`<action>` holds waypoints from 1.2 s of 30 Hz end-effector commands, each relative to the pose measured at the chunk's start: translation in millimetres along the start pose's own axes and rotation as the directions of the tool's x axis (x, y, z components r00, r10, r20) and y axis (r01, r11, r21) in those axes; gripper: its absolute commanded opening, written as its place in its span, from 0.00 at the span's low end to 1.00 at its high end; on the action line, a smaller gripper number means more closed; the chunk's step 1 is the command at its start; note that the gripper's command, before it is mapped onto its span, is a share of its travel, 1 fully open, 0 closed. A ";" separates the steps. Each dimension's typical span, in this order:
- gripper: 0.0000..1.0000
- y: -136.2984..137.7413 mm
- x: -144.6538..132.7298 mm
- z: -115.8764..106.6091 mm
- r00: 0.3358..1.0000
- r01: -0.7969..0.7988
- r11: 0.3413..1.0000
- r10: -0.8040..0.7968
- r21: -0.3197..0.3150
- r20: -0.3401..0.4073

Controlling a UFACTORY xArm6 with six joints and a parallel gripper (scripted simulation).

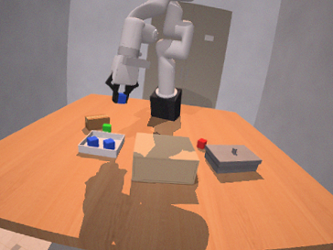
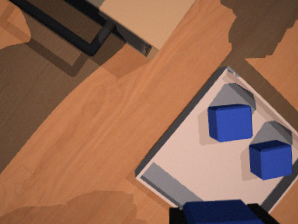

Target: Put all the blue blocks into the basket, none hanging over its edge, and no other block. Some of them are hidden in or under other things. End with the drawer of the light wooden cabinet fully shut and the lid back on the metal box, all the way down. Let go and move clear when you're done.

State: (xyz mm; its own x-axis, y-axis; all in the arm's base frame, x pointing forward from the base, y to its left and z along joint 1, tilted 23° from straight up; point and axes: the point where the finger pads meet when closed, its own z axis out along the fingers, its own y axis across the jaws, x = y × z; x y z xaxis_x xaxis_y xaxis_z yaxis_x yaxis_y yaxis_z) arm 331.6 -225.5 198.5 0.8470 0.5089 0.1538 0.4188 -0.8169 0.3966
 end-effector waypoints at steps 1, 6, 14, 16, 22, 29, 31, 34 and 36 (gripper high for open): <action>0.00 15.4 -4.0 3.4 0.996 0.070 0.995 -0.066 0.072 -0.059; 0.00 18.7 -5.8 3.7 0.995 0.083 0.994 -0.078 0.071 -0.060; 0.00 18.8 -5.8 3.8 0.995 0.083 0.994 -0.079 0.071 -0.060; 0.00 18.8 -5.8 3.8 0.995 0.083 0.994 -0.079 0.071 -0.060; 0.00 18.8 -5.8 4.1 0.995 0.083 0.994 -0.079 0.071 -0.060; 0.00 18.7 -5.7 5.7 0.995 0.083 0.994 -0.079 0.071 -0.060; 0.00 18.7 -5.7 6.2 0.995 0.083 0.994 -0.079 0.071 -0.060; 0.00 18.5 -5.6 7.9 0.995 0.083 0.994 -0.079 0.072 -0.060; 0.00 18.4 -5.5 9.4 0.995 0.083 0.994 -0.079 0.072 -0.060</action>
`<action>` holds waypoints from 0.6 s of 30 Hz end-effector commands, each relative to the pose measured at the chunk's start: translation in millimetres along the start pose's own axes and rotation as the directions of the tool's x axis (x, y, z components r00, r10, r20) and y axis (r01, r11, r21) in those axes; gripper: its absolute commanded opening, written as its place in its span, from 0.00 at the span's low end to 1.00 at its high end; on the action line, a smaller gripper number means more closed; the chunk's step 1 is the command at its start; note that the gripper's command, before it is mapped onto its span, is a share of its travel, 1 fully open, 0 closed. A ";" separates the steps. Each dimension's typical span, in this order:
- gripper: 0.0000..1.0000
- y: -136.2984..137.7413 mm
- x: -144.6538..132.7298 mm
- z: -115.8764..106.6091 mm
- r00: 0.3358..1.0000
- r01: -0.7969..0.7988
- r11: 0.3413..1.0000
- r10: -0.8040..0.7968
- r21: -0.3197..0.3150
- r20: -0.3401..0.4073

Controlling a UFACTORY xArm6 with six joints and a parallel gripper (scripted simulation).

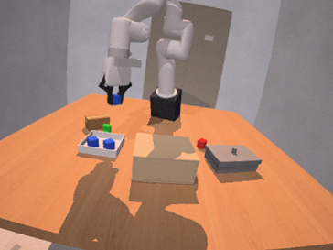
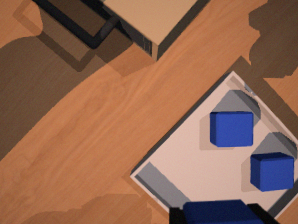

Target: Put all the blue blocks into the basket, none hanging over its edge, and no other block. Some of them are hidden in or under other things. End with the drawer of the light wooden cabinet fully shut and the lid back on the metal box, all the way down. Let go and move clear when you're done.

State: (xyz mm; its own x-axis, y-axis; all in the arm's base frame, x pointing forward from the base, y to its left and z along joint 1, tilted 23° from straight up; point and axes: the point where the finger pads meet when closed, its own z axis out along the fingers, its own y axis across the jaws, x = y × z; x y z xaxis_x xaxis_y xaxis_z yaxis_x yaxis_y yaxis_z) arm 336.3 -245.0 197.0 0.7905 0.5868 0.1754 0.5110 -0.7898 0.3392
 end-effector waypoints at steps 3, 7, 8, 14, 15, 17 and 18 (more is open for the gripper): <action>0.00 1.3 0.5 3.8 1.000 0.000 1.000 0.000 -0.003 -0.001; 0.00 1.4 0.4 8.4 1.000 0.000 1.000 0.000 -0.003 -0.001; 0.00 1.4 0.4 9.7 1.000 0.000 1.000 0.000 -0.003 -0.001; 0.00 1.4 0.4 15.8 1.000 0.000 1.000 0.000 -0.003 -0.001; 0.00 1.4 0.4 17.5 1.000 0.000 1.000 0.000 -0.003 -0.001; 0.00 1.5 0.4 21.0 1.000 0.000 1.000 0.000 -0.003 -0.001; 0.00 1.5 0.4 22.9 1.000 0.000 1.000 0.000 -0.003 -0.001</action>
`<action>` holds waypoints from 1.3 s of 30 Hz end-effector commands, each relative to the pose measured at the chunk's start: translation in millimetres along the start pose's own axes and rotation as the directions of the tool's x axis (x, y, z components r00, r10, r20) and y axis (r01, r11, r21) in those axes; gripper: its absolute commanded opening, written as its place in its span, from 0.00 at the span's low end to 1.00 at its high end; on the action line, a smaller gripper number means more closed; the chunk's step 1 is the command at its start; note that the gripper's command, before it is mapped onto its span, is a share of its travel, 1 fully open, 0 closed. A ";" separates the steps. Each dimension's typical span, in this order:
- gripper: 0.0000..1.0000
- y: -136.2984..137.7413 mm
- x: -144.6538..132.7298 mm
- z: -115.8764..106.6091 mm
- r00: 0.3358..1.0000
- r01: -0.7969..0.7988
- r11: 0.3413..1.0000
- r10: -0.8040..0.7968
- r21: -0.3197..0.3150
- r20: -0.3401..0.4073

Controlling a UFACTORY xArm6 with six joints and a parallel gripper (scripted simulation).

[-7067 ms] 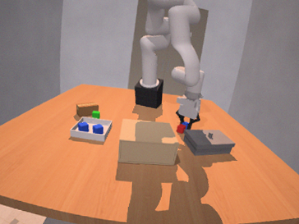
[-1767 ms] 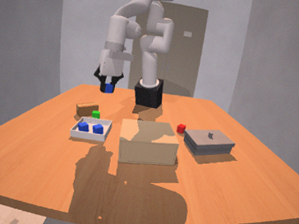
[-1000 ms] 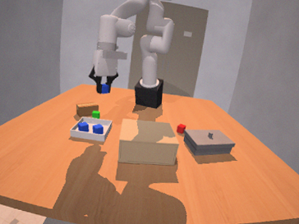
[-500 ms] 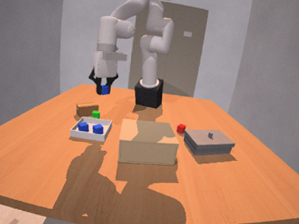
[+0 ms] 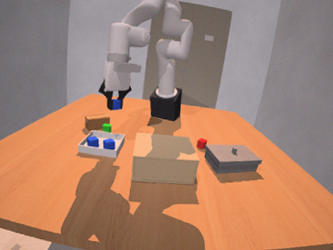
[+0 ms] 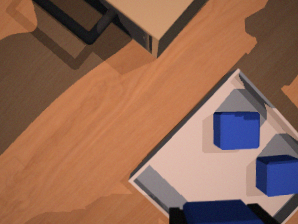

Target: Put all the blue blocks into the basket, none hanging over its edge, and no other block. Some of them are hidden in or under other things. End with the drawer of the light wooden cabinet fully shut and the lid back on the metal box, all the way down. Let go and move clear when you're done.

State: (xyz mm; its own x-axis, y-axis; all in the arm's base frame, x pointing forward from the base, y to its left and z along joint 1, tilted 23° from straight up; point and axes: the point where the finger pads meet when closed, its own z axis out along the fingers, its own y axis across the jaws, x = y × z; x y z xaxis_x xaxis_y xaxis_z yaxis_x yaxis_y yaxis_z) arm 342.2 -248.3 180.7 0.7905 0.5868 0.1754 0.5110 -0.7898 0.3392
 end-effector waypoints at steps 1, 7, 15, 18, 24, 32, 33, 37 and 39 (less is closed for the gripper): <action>0.00 1.4 0.5 7.3 1.000 0.000 1.000 0.000 -0.003 -0.001; 0.00 1.5 0.4 20.1 1.000 0.000 1.000 0.000 -0.003 -0.001; 0.00 1.7 0.4 34.4 1.000 0.000 1.000 0.000 -0.003 -0.001; 0.00 1.7 0.3 41.8 1.000 0.000 1.000 0.000 -0.003 -0.001; 0.00 1.9 0.3 57.1 1.000 0.000 1.000 0.000 -0.003 -0.001; 0.00 2.0 0.2 72.4 1.000 0.000 1.000 0.000 -0.003 -0.001; 0.00 2.0 0.2 74.9 1.000 0.000 1.000 0.000 -0.003 -0.001; 0.00 2.1 0.2 84.7 1.000 0.000 1.000 0.000 -0.003 -0.001; 0.00 2.2 0.2 89.5 1.000 0.000 1.000 0.000 -0.003 -0.001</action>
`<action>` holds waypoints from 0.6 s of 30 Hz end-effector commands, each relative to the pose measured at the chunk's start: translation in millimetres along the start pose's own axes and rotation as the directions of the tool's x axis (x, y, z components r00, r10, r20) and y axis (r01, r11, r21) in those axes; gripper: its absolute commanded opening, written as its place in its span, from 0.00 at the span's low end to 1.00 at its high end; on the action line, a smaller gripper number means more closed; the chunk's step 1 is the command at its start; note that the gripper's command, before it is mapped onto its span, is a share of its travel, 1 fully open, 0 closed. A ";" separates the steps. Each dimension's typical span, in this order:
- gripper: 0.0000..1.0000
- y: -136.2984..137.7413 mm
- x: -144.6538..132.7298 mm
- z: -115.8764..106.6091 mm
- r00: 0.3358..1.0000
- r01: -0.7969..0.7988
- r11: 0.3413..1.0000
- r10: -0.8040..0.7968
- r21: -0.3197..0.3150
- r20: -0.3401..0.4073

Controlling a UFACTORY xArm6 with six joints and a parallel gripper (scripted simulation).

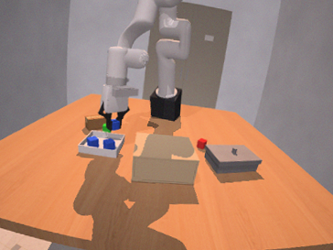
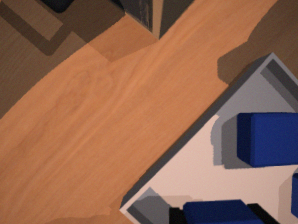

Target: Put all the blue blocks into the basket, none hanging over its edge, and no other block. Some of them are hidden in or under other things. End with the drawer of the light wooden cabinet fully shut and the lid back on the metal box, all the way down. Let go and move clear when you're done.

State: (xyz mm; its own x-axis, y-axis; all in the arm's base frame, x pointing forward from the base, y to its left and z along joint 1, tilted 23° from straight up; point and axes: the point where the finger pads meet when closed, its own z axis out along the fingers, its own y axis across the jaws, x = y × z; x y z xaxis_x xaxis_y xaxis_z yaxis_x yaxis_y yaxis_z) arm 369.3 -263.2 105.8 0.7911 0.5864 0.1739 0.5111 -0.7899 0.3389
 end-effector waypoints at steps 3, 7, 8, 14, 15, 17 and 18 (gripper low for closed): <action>0.00 2.0 0.8 15.3 1.000 0.000 1.000 0.000 -0.004 -0.003; 0.00 2.1 0.8 19.8 1.000 0.000 1.000 0.000 -0.004 -0.003; 0.00 2.1 0.8 21.9 1.000 0.000 1.000 0.000 -0.004 -0.003; 0.00 2.2 0.7 33.3 1.000 0.000 1.000 0.000 -0.004 -0.003; 0.00 2.2 0.7 34.8 1.000 0.000 1.000 0.000 -0.004 -0.003; 0.00 2.2 0.7 37.6 1.000 0.000 1.000 0.000 -0.004 -0.003; 0.00 2.2 0.7 38.9 1.000 0.000 1.000 0.000 -0.004 -0.003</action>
State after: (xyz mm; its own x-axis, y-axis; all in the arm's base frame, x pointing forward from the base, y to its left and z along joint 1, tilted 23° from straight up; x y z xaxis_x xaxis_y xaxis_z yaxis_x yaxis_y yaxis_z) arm 381.1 -269.8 74.2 0.7914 0.5863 0.1730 0.5111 -0.7899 0.3389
